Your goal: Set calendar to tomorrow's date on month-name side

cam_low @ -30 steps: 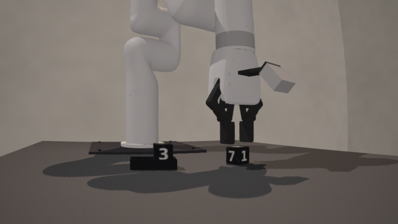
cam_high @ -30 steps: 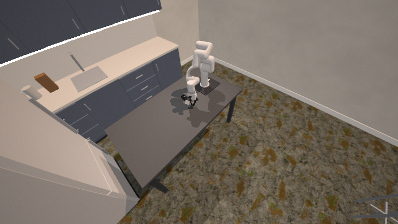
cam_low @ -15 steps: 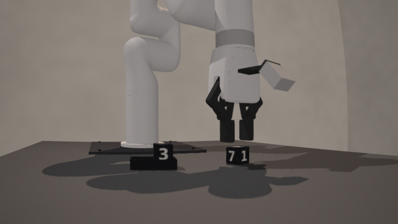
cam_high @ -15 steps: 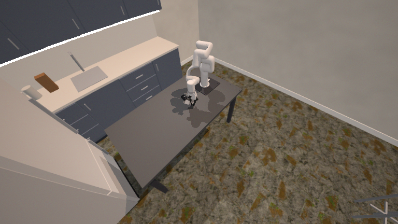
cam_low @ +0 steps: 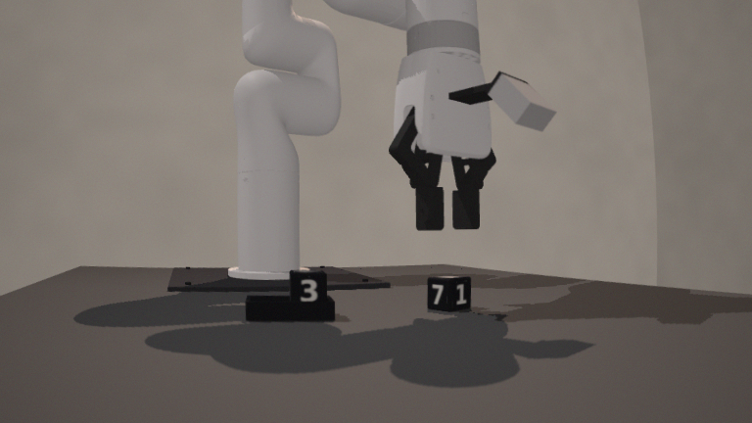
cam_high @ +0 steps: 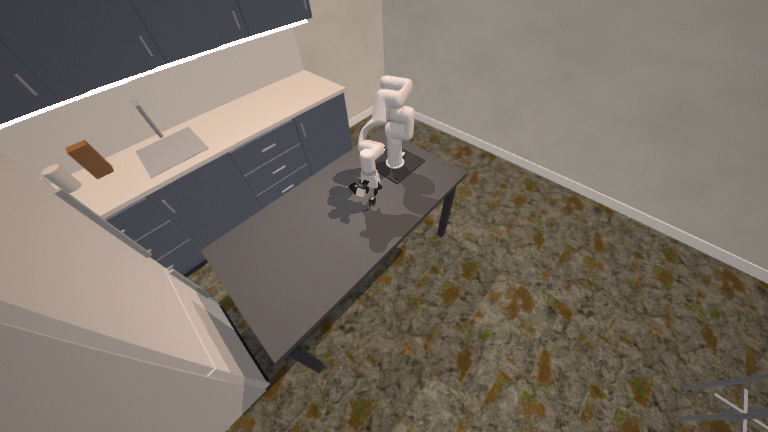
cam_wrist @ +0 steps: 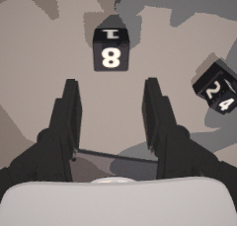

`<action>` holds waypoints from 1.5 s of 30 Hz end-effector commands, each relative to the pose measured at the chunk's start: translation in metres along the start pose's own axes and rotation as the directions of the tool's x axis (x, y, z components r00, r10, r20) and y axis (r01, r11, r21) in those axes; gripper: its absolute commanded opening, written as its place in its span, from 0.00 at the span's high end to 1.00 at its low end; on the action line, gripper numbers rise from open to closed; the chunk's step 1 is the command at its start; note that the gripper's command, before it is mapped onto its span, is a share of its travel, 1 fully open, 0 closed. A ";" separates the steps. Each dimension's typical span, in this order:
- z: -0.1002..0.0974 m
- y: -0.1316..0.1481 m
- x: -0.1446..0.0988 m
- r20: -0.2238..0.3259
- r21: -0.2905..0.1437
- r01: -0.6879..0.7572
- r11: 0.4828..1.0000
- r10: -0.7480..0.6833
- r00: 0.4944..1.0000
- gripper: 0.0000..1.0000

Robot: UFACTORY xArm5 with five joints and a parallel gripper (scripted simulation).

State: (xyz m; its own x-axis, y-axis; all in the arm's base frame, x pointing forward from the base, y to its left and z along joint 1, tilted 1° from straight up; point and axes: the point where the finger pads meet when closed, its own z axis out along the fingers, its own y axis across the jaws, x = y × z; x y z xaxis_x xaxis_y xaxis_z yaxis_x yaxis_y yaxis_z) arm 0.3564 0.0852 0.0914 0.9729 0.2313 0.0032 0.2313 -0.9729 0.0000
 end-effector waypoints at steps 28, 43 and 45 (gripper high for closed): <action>-0.007 0.003 -0.005 -0.310 0.000 -0.006 1.000 0.005 0.951 0.51; -0.006 0.003 -0.009 -0.477 0.000 -0.006 1.000 0.005 0.879 0.51; -0.006 0.003 -0.009 -0.479 0.000 -0.006 1.000 0.005 0.878 0.51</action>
State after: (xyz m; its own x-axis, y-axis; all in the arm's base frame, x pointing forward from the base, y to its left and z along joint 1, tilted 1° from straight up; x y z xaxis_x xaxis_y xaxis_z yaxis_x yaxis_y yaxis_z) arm 0.3476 0.0805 0.0967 0.8709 0.2018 0.4481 0.2257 -0.9742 0.0000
